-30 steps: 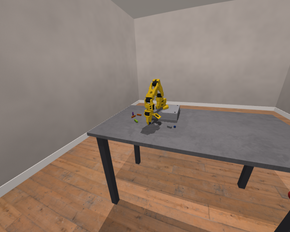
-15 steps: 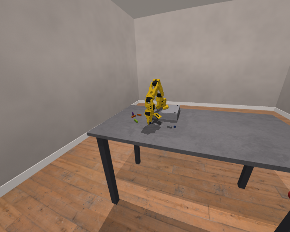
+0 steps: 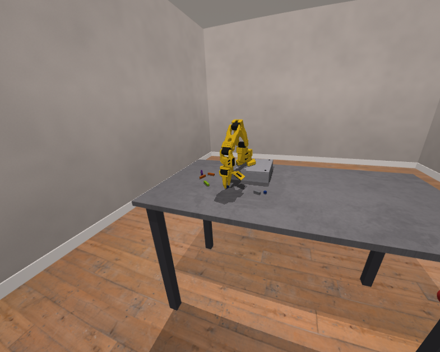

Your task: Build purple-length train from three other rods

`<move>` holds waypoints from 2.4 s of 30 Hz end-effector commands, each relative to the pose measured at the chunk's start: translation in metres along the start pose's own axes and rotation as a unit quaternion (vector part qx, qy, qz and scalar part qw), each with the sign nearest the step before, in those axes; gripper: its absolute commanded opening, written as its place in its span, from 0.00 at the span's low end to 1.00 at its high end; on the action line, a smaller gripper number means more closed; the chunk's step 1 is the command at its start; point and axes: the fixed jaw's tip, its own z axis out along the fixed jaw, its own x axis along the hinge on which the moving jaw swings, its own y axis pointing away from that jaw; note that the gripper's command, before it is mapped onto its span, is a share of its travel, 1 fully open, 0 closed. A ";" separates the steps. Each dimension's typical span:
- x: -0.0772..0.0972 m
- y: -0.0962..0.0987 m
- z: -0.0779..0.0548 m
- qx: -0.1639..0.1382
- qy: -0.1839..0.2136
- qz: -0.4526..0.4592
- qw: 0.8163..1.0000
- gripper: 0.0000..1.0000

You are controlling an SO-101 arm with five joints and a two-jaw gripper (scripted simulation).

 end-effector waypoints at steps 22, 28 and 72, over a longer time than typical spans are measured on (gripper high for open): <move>0.001 -0.001 -0.010 0.006 -0.001 -0.001 1.000 0.17; 0.001 -0.001 -0.018 0.006 -0.001 -0.001 1.000 0.17; 0.001 0.000 -0.052 0.006 -0.001 -0.001 1.000 0.17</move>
